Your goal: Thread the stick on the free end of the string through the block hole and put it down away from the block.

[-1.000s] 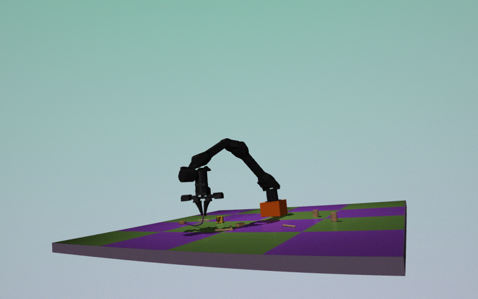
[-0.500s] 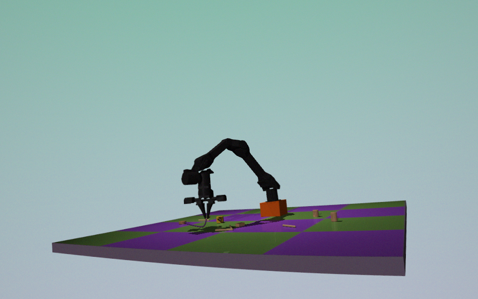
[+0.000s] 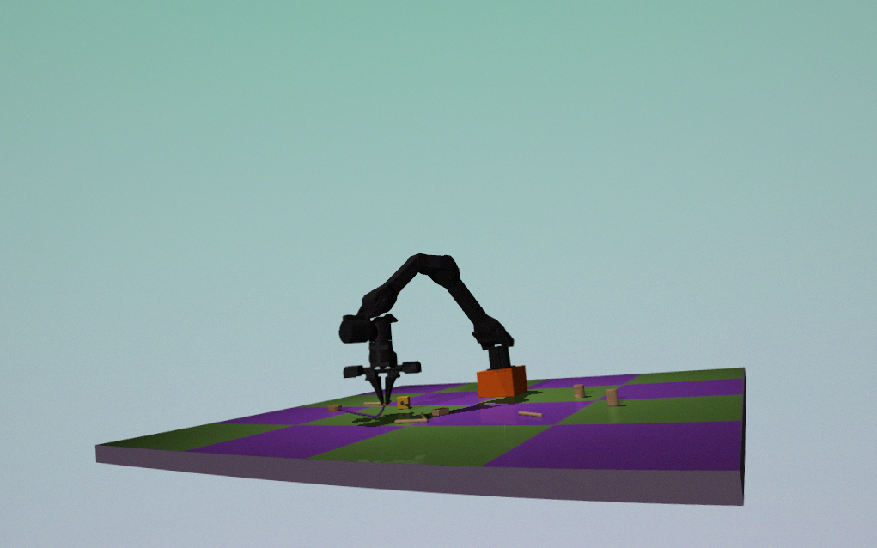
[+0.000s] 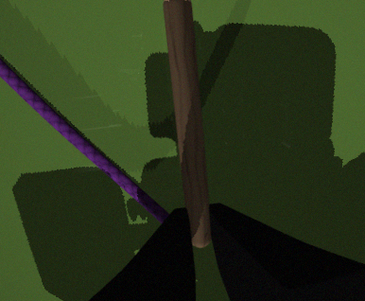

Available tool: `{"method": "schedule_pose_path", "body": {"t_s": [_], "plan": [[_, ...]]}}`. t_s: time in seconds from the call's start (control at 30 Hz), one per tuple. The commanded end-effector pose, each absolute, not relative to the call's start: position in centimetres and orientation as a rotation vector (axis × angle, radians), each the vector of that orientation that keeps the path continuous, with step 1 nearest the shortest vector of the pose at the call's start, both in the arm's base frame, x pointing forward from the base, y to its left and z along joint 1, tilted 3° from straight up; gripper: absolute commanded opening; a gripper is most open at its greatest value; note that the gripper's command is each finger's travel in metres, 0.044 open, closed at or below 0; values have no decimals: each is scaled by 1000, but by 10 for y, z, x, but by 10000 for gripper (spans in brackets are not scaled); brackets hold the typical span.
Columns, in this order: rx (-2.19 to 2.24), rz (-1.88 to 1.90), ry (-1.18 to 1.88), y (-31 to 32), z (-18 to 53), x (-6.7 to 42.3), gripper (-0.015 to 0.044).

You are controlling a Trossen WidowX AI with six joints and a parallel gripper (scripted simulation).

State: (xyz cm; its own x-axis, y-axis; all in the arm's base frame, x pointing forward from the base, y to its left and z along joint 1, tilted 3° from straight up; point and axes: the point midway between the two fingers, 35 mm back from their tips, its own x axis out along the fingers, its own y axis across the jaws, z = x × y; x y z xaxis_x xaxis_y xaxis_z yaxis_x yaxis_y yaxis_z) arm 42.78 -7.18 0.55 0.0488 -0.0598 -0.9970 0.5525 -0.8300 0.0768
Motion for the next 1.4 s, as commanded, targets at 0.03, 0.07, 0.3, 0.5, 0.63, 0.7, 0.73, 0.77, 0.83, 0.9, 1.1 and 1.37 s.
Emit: {"method": "schedule_pose_path", "body": {"t_s": [0.03, 0.07, 0.3, 0.5, 0.63, 0.7, 0.73, 0.77, 0.83, 0.9, 1.1, 1.37], "plan": [[1895, -1838, 497, -69, 0, 423, 0], [1895, -1839, 497, -69, -1, 422, 0], [1894, -1839, 497, -66, -7, 416, 0], [1894, -1840, 497, -64, -12, 410, 0], [1894, -1840, 497, -64, -12, 409, 0], [1894, -1840, 497, -64, -12, 408, 0], [1893, -1840, 497, -65, -12, 408, 0], [1893, -1840, 497, -66, -12, 407, 0], [1893, -1840, 497, -67, -12, 405, 0], [1893, -1840, 497, -69, -12, 403, 0], [1892, -1841, 497, -74, -12, 396, 0], [1892, -1841, 497, -80, -12, 388, 0]]}}
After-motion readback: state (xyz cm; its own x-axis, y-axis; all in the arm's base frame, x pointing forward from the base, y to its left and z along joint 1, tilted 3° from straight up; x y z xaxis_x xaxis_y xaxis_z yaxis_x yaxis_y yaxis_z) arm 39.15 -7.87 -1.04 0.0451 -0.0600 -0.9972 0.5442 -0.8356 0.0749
